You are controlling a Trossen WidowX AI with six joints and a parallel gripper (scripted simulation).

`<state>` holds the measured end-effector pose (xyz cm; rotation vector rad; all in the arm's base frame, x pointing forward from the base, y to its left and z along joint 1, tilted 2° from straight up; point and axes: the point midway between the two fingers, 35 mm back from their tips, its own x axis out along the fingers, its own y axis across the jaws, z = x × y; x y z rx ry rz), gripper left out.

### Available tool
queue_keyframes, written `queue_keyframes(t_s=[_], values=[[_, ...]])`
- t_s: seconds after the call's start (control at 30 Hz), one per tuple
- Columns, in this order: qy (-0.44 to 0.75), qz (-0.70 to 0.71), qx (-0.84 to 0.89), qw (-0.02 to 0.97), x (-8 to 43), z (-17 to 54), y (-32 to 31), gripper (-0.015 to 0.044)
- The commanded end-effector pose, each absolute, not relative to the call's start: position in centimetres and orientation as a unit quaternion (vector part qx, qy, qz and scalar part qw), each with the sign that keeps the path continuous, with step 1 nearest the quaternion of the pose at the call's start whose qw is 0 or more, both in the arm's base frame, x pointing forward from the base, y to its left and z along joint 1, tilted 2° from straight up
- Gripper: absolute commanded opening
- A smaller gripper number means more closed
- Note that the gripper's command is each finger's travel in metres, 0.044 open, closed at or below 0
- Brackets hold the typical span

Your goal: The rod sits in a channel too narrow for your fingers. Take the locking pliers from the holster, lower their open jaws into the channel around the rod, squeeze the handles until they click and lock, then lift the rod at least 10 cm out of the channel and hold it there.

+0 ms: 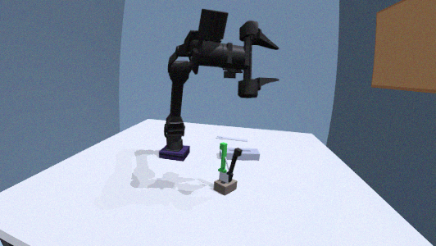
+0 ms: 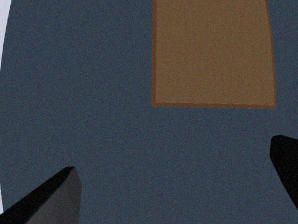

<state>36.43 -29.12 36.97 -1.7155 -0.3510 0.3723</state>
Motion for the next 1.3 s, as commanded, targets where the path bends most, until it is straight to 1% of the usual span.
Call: queue_keyframes(t_s=[0.0,0.03,0.17,0.3,0.47,0.63,0.77,0.9,1.27], values=[[-0.150,0.163,-0.745,0.629,36.6,37.0,-28.9,0.0426],[-0.143,0.167,-0.736,0.640,37.0,37.0,-28.2,0.0440],[-0.083,0.178,-0.664,0.721,39.5,37.1,-22.4,0.0440],[-0.032,0.165,-0.576,0.800,40.6,36.9,-16.5,0.0440],[0.008,0.124,-0.446,0.886,39.9,36.3,-10.0,0.0440],[0.016,0.071,-0.288,0.955,37.3,35.2,-4.7,0.0440],[-0.002,0.028,-0.133,0.991,34.5,34.0,-2.1,0.0440],[-0.023,0.002,-0.009,1.000,31.8,32.4,-0.1,0.0440],[-0.018,0.000,-0.004,1.000,31.7,32.1,0.0,0.0440]])
